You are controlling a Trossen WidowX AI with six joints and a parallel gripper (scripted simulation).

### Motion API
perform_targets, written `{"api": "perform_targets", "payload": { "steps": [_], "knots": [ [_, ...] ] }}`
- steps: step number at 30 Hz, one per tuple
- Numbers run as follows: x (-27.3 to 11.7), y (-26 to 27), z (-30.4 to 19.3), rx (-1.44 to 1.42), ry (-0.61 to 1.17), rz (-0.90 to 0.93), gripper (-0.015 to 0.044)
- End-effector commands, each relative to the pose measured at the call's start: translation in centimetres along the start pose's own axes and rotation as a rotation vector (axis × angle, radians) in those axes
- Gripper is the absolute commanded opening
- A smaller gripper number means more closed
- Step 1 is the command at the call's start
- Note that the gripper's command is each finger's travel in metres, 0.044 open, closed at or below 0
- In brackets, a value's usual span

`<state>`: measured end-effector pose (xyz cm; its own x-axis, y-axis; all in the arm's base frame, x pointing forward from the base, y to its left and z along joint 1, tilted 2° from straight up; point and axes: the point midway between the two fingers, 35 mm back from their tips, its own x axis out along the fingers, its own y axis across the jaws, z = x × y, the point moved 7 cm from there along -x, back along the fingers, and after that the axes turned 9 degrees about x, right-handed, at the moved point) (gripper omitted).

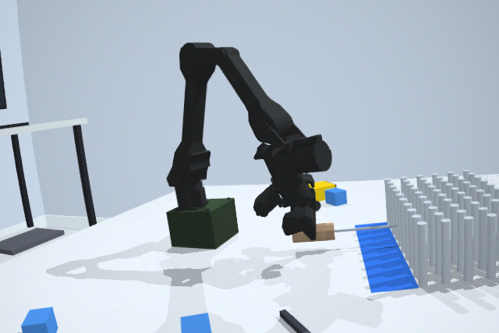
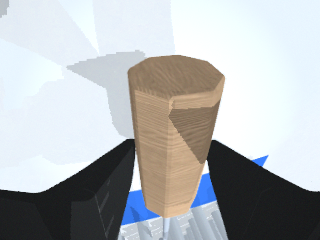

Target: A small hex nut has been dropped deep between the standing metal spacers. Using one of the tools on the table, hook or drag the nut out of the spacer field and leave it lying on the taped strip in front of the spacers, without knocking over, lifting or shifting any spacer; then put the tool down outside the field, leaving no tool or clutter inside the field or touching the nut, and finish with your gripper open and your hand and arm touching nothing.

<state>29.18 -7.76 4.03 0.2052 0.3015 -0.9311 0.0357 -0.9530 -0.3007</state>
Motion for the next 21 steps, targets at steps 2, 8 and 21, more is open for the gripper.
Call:
{"api": "perform_targets", "payload": {
  "steps": [2,8,21],
  "knots": [
    [0.0,0.0,-0.6,-0.001,0.008,0.001,0.0000],
    [0.1,-0.1,-1.0,-0.001,0.008,0.001,0.0000],
    [0.3,-0.2,-1.9,-0.001,0.009,0.001,0.0000]
  ]
}}
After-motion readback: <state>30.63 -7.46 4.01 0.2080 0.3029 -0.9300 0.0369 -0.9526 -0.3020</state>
